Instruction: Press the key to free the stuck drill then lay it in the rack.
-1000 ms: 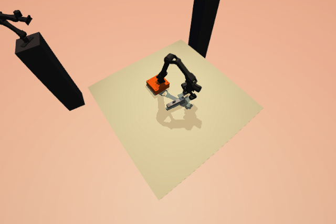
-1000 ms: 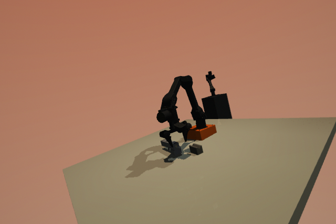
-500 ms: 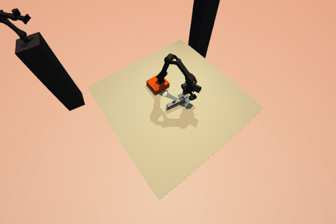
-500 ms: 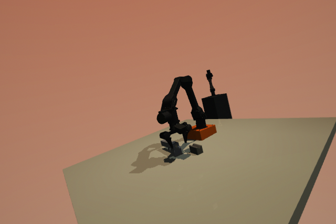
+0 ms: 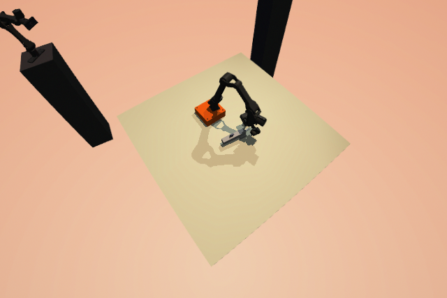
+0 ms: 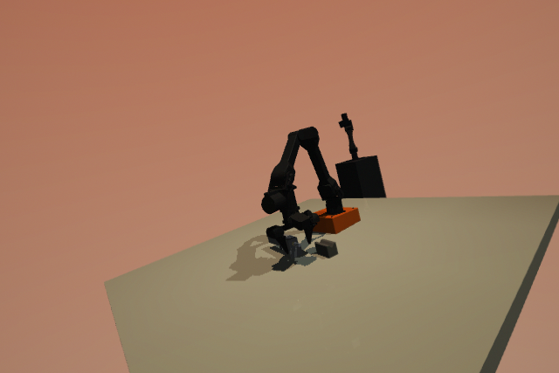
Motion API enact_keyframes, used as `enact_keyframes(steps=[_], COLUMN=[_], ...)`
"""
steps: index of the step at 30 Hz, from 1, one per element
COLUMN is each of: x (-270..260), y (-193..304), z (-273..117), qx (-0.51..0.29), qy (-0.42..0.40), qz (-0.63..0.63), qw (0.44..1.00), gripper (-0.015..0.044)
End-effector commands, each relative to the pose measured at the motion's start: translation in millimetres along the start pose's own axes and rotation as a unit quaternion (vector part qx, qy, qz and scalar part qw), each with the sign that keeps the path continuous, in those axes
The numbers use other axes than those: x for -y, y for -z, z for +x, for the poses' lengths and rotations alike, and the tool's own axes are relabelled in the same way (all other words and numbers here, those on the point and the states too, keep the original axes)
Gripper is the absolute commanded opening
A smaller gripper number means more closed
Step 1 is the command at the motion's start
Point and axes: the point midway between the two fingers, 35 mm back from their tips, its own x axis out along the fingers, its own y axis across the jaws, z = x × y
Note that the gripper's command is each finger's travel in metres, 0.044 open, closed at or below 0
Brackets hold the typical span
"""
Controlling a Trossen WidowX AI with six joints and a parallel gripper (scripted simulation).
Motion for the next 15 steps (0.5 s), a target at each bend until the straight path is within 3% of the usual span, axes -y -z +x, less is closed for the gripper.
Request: enact_keyframes(steps=[1, 13, 15], x=[-1.9, -3.0, -1.5], y=[2.6, 7.1, 5.8], z=[7.9, 22.3, 19.0], qx=[-0.001, -0.001, 0.000], qy=[-0.003, -0.003, -0.001], qz=[-0.003, -0.003, 0.000], qw=[1.000, 1.000, 1.000], gripper=[0.0440, 0.0440, 0.0387])
